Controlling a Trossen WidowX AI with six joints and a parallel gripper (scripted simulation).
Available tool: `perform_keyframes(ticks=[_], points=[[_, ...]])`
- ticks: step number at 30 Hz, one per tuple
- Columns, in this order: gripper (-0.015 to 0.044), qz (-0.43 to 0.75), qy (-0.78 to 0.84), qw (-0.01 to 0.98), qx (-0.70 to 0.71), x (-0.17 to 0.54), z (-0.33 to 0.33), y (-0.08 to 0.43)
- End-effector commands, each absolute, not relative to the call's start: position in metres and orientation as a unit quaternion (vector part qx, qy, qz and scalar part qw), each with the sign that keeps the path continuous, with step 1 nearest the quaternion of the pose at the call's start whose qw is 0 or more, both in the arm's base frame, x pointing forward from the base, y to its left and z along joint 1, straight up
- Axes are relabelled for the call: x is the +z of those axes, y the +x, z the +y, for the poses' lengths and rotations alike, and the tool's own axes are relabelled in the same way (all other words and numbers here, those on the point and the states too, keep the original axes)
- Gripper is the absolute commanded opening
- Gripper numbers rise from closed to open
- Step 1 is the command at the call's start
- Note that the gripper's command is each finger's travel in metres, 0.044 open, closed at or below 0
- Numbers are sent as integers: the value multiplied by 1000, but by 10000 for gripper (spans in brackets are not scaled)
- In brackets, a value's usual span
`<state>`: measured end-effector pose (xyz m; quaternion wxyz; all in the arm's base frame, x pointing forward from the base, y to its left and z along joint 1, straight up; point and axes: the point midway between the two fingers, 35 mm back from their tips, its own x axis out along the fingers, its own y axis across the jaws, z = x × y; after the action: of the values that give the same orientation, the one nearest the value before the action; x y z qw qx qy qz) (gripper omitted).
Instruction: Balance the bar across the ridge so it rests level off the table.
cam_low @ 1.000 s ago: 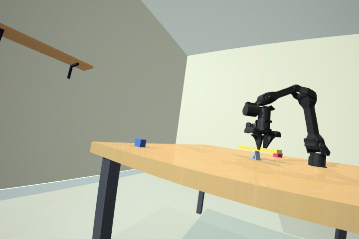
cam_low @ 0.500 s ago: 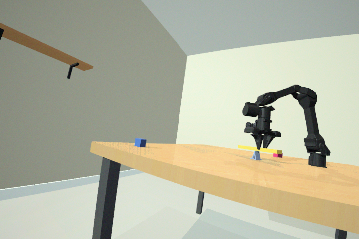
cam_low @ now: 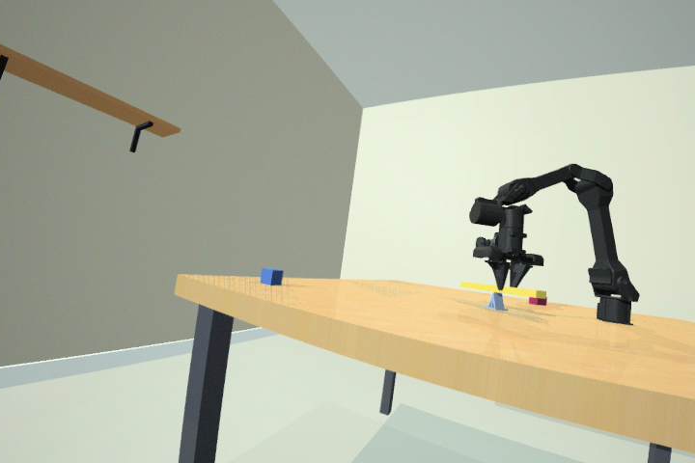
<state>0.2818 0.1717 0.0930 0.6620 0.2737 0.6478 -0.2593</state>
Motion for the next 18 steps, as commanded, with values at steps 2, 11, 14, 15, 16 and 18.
perform_keyframes(ticks=[2,11,14,15,16,18], points=[[185,648,274,662,-259,93,172,282],[343,648,274,662,-259,93,172,282],[421,648,274,662,-259,93,172,282],[440,648,274,662,-259,93,172,282],[440,648,274,662,-259,93,172,282],[440,648,274,662,-259,95,172,282]])
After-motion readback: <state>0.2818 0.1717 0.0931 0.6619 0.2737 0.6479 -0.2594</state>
